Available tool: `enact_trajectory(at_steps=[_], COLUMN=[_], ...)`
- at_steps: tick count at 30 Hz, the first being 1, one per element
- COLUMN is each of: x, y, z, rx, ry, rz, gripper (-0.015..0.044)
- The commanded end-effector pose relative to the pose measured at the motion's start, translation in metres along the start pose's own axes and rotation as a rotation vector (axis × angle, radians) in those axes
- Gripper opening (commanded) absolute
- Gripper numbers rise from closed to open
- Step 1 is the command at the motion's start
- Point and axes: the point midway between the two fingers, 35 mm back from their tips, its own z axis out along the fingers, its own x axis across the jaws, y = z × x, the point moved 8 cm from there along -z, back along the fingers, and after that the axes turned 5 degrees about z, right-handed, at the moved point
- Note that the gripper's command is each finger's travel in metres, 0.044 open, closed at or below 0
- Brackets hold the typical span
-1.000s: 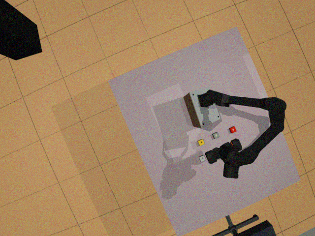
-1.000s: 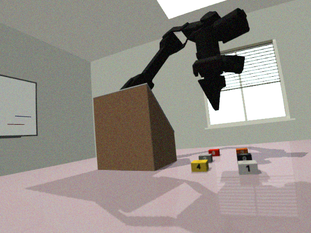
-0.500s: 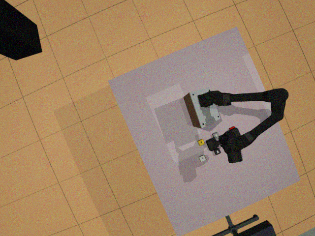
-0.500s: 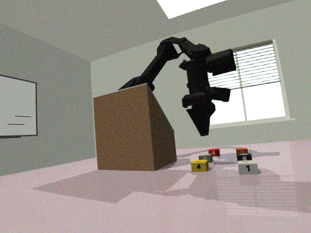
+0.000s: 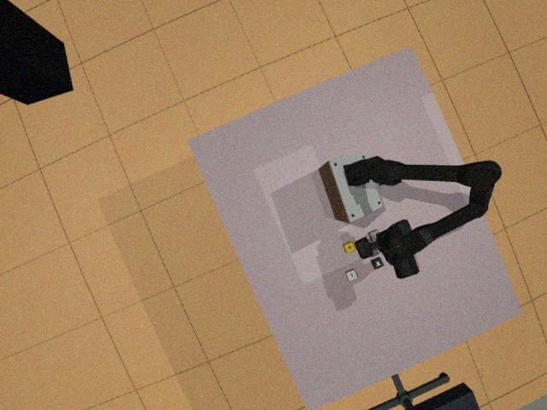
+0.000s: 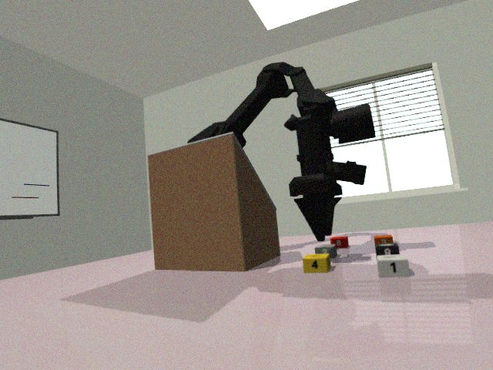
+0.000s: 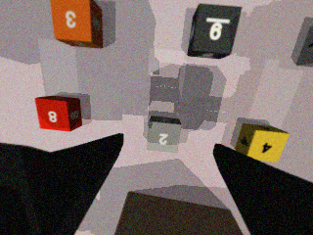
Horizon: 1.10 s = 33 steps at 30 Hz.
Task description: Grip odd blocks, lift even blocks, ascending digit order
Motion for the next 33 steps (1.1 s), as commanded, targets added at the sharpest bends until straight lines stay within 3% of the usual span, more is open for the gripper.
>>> enact_trajectory(at_steps=[1, 14, 25, 33], x=[0.0, 0.001, 0.001, 0.001], y=[0.0, -0.001, -0.001, -0.001], z=[0.006, 0.024, 0.024, 0.024], rx=[-0.001, 0.0, 0.0, 0.0], ry=[0.006, 0.008, 0.008, 0.008], rz=[0.004, 0.005, 0.005, 0.005], gripper=[0.04, 0.04, 0.012, 0.012])
